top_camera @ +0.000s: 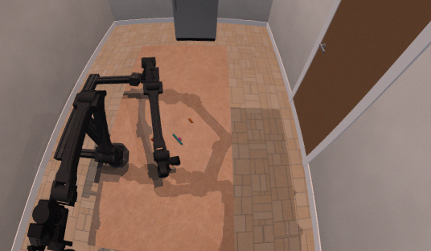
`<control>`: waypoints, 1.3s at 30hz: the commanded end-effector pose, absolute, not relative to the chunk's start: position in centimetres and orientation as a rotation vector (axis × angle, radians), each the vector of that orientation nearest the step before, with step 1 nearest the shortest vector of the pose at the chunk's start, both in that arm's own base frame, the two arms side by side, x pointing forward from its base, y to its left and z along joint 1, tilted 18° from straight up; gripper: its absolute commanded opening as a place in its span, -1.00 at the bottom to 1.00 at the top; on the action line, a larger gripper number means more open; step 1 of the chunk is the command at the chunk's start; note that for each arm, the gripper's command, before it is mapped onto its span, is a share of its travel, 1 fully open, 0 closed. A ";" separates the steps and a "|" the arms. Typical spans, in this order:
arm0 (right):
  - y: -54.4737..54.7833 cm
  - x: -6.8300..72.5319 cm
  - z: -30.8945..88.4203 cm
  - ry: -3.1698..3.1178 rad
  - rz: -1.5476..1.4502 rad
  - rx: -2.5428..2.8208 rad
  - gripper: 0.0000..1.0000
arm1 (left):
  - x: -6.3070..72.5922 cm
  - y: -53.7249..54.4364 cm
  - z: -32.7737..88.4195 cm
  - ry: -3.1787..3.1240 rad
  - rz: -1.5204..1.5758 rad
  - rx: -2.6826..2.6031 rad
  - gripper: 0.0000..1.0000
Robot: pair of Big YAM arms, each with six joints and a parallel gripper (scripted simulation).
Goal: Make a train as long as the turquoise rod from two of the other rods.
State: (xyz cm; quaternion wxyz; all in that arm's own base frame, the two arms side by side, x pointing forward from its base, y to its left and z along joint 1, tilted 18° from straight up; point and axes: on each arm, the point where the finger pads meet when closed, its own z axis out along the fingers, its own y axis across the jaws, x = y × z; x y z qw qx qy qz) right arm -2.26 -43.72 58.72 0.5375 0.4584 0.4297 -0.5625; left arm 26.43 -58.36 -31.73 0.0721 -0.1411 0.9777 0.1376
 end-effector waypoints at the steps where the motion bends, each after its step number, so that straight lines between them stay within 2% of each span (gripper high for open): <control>1: -41.8 -2.8 63.3 0.970 -1.385 1.037 1.00 | 27.9 -60.5 -30.7 2.935 0.336 -0.425 -0.91; 14: -41.8 -2.8 63.3 0.970 -1.385 1.037 1.00 | 27.9 -60.5 -30.7 2.935 0.335 -0.425 -0.91; 37: -41.8 -2.8 63.3 0.970 -1.385 1.037 1.00 | 26.4 -64.6 -18.5 2.933 0.285 -0.443 -0.91; 39: -41.8 -2.8 63.3 0.970 -1.385 1.037 1.00 | 26.0 -62.8 -21.8 2.935 0.364 -0.442 -0.91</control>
